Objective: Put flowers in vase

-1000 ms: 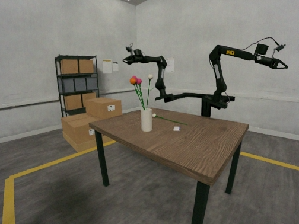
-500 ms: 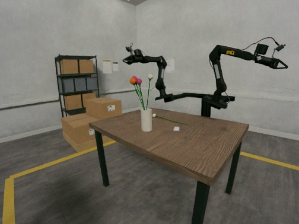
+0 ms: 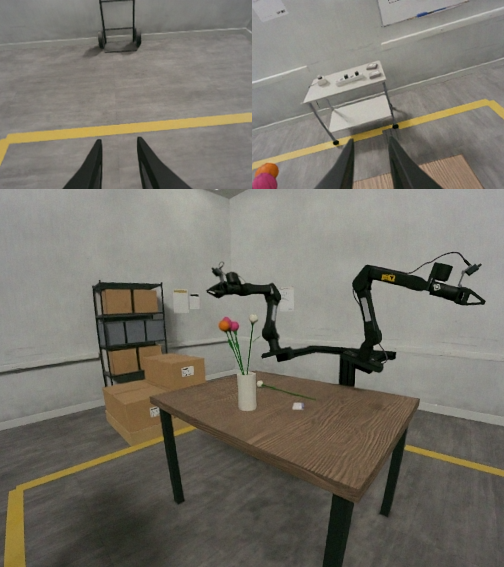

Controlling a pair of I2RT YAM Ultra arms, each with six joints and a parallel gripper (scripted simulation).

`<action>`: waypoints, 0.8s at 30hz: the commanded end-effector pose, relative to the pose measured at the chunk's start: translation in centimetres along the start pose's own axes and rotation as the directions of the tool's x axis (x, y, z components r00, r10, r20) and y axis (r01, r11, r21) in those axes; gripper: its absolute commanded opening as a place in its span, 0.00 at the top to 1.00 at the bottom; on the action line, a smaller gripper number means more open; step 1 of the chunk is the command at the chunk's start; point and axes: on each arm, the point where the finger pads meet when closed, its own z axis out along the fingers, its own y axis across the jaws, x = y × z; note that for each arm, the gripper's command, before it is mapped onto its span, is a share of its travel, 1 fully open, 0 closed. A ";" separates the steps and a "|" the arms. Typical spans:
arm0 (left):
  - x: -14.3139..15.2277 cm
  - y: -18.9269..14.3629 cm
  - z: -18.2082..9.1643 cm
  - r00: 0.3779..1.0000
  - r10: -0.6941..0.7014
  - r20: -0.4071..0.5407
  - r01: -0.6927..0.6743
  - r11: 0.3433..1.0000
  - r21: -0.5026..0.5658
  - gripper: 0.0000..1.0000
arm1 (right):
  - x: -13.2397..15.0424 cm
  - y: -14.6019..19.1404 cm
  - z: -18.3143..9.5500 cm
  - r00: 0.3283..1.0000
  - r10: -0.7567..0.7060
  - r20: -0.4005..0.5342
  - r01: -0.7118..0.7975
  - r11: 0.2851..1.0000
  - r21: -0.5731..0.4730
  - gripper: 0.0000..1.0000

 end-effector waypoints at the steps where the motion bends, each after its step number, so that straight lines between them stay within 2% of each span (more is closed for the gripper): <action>1: -1.1 -0.5 -0.3 0.999 -0.005 0.037 0.005 1.000 0.008 0.70 | 0.2 0.1 0.4 1.000 0.001 -0.004 -0.001 1.000 -0.011 0.70; 6: -1.1 -0.8 -0.3 0.999 -0.005 0.037 0.004 1.000 0.018 0.70 | 0.2 0.1 0.4 1.000 0.001 -0.004 -0.001 1.000 -0.011 0.70; 11: -1.1 -2.6 -0.3 0.999 -0.005 0.037 0.003 0.998 0.063 0.70 | 0.2 0.1 0.4 1.000 0.001 -0.004 -0.001 1.000 -0.011 0.70; 16: -1.1 -5.7 -0.7 0.999 -0.004 0.037 -0.002 0.989 0.148 0.70 | 0.2 0.1 0.4 1.000 0.001 -0.004 -0.001 1.000 -0.011 0.70; 21: -1.1 -10.3 -1.7 0.999 -0.006 0.036 -0.004 0.963 0.269 0.70 | 0.2 0.1 0.4 1.000 0.001 -0.004 -0.001 1.000 -0.011 0.70; 23: -1.1 -10.3 -1.7 0.999 -0.006 0.036 -0.004 0.963 0.269 0.70 | 0.2 0.1 0.4 1.000 0.001 -0.004 -0.001 1.000 -0.011 0.70; 24: -1.1 -11.3 -1.9 0.999 -0.005 0.036 -0.006 0.956 0.293 0.70 | 0.2 0.1 0.4 1.000 0.001 -0.004 -0.001 1.000 -0.011 0.70</action>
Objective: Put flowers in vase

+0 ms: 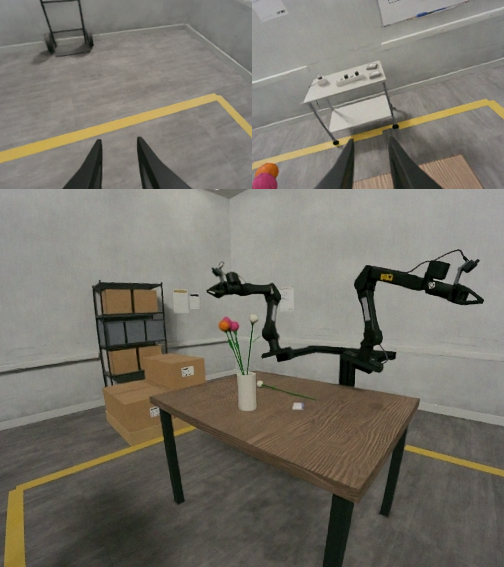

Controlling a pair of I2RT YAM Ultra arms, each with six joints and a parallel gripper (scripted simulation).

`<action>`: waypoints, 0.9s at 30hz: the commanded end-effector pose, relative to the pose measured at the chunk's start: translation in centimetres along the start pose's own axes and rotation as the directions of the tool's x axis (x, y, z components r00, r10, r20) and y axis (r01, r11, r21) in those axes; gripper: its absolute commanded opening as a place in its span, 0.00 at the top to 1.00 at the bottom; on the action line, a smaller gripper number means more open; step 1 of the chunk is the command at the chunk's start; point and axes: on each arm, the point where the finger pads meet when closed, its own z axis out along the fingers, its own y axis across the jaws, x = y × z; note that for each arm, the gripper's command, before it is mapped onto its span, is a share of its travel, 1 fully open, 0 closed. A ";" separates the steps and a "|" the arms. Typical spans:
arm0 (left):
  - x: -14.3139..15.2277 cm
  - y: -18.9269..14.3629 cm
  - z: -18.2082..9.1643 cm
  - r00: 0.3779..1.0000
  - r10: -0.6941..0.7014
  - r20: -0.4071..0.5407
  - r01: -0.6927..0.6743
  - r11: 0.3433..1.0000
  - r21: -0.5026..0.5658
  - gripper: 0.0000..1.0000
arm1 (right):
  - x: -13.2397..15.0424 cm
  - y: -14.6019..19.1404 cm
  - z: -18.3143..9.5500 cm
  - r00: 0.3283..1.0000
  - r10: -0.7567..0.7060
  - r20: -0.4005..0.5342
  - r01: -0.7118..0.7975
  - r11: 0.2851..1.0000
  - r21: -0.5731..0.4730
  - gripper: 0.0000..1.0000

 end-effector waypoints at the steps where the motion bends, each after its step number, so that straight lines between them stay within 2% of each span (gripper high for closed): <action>1: -1.1 -2.4 -0.3 0.999 -0.005 0.037 0.003 0.998 0.055 0.70 | 0.2 0.1 0.4 1.000 0.001 -0.004 -0.001 1.000 -0.011 0.70; 8: -1.1 -12.1 -2.2 0.999 -0.004 0.037 -0.007 0.951 0.308 0.70 | 0.2 0.1 0.4 1.000 0.001 -0.004 -0.001 1.000 -0.011 0.70; 14: -0.9 -21.4 -6.6 0.999 -0.005 0.036 -0.016 0.834 0.551 0.70 | 0.2 0.1 0.4 1.000 0.001 -0.004 -0.001 1.000 -0.011 0.70; 16: -0.9 -21.4 -6.6 0.999 -0.005 0.036 -0.016 0.834 0.551 0.70 | 0.2 0.1 0.4 1.000 0.001 -0.004 -0.001 1.000 -0.011 0.70; 21: -0.8 -28.6 -12.8 0.999 -0.005 0.036 -0.023 0.673 0.739 0.70 | 0.2 0.1 0.4 1.000 0.001 -0.004 -0.001 1.000 -0.011 0.70; 27: -0.5 -35.1 -22.8 0.999 -0.006 0.035 -0.029 0.413 0.910 0.70 | 0.2 0.1 0.4 1.000 0.001 -0.004 -0.001 1.000 -0.011 0.70</action>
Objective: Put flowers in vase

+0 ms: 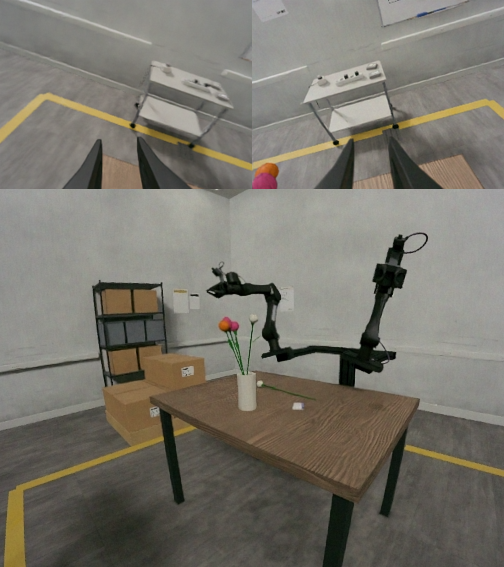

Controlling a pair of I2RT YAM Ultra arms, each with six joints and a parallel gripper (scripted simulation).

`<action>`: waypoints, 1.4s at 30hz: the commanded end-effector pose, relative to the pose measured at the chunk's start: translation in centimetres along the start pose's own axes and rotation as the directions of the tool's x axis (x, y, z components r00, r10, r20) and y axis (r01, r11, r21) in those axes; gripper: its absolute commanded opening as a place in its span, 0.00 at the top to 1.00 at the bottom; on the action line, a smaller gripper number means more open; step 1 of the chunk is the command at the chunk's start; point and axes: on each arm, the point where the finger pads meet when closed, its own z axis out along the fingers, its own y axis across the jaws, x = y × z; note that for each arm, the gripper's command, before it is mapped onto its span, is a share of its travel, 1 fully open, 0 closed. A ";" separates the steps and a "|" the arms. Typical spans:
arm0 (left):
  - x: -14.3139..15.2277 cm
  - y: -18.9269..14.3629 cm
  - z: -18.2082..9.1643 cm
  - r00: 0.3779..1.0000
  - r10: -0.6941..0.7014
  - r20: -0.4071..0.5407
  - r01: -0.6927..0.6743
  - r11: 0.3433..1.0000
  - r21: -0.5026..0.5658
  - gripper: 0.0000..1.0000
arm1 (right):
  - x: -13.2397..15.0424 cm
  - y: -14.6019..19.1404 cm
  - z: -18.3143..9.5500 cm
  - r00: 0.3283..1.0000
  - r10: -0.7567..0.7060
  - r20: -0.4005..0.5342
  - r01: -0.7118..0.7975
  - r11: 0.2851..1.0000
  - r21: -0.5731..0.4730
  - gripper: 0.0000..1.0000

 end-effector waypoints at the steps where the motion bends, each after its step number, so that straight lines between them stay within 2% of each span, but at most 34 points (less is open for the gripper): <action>1: -1.0 -6.6 -0.8 0.999 0.003 0.036 -0.009 0.986 0.164 0.70 | 0.2 0.1 0.4 1.000 0.001 -0.004 -0.001 1.000 -0.011 0.70; 4: -1.0 -12.4 -2.2 0.999 0.002 0.036 -0.013 0.949 0.314 0.70 | 0.2 0.1 0.4 1.000 0.001 -0.004 -0.001 1.000 -0.011 0.70; 6: -1.0 -12.4 -2.2 0.999 0.002 0.036 -0.013 0.949 0.314 0.70 | 0.2 0.1 0.4 1.000 0.001 -0.004 -0.001 1.000 -0.011 0.70; 9: -0.9 -17.7 -4.4 0.999 0.002 0.037 -0.019 0.891 0.453 0.70 | 0.2 0.1 0.4 1.000 0.001 -0.004 -0.001 1.000 -0.011 0.70; 15: -0.7 -26.5 -10.6 0.999 0.000 0.036 -0.025 0.730 0.683 0.70 | 0.2 0.1 0.4 1.000 0.001 -0.004 -0.001 1.000 -0.011 0.70; 21: -0.5 -32.4 -17.7 0.999 -0.002 0.035 -0.028 0.544 0.838 0.70 | 0.2 0.1 0.4 1.000 0.001 -0.004 -0.001 1.000 -0.011 0.70; 23: -0.5 -32.4 -17.7 0.999 -0.002 0.035 -0.028 0.544 0.838 0.70 | 0.2 0.1 0.4 1.000 0.001 -0.004 -0.001 1.000 -0.011 0.70; 30: -0.2 -36.1 -25.2 0.999 -0.002 0.035 -0.032 0.347 0.937 0.70 | 0.2 0.1 0.4 1.000 0.001 -0.004 -0.001 1.000 -0.011 0.70; 35: -0.1 -37.3 -29.0 0.999 -0.003 0.034 -0.032 0.247 0.969 0.70 | 0.2 0.1 0.4 1.000 0.001 -0.004 -0.001 1.000 -0.011 0.70; 38: -0.1 -37.7 -30.7 0.999 -0.003 0.034 -0.033 0.202 0.979 0.70 | 0.2 0.1 0.4 1.000 0.001 -0.004 -0.001 1.000 -0.011 0.70; 42: 0.0 -37.9 -31.6 0.999 -0.003 0.034 -0.033 0.178 0.983 0.70 | 0.2 0.1 0.4 1.000 0.001 -0.004 -0.001 1.000 -0.011 0.70</action>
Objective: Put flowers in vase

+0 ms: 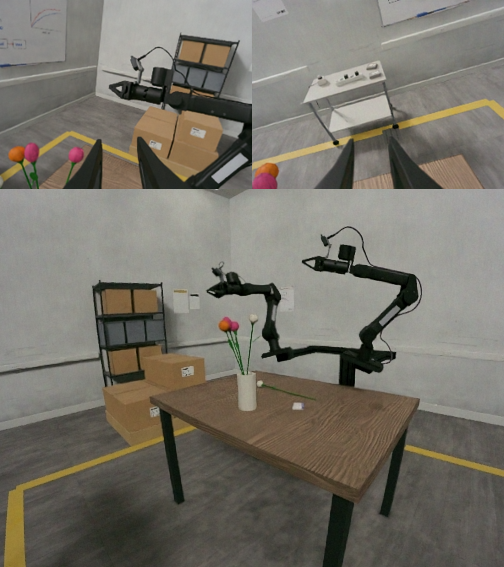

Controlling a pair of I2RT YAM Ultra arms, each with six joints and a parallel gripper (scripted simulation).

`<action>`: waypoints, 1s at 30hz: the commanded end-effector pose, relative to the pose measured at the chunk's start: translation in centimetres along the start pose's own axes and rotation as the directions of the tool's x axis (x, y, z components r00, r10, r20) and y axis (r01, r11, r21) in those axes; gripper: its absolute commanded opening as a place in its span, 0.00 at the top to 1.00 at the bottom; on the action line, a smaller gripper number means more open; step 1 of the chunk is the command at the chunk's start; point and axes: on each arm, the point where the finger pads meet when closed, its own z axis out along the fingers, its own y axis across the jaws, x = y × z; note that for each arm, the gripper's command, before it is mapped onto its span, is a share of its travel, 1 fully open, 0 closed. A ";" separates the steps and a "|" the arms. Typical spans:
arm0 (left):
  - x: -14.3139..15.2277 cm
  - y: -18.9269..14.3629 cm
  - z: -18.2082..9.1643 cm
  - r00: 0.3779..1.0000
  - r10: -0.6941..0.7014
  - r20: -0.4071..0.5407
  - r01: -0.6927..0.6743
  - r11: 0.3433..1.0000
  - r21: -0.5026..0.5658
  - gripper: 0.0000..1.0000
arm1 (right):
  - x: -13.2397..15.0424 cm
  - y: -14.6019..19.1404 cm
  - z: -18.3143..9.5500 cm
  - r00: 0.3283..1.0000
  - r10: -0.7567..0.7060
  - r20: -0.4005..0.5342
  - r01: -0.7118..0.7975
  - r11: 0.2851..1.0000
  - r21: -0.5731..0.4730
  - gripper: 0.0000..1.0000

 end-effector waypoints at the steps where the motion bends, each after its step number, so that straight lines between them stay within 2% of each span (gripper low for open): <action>1: -0.9 -1.6 -0.2 0.999 0.005 0.031 -0.006 0.999 0.043 0.70 | 0.2 0.1 0.4 1.000 0.001 -0.004 -0.001 1.000 -0.011 0.70; 16: -0.8 -2.9 -0.2 1.000 0.005 0.030 -0.008 0.997 0.077 0.70 | 0.2 0.1 0.4 1.000 0.001 -0.004 -0.001 1.000 -0.011 0.70; 24: -0.3 -2.8 0.9 1.000 0.020 -0.011 -0.020 0.998 0.066 0.70 | 0.2 0.1 0.4 1.000 0.001 -0.004 -0.001 1.000 -0.011 0.70; 30: 2.6 -2.8 2.9 0.994 0.048 -0.101 -0.042 0.997 0.061 0.70 | 0.2 0.1 0.4 1.000 0.001 -0.004 -0.001 1.000 -0.011 0.70</action>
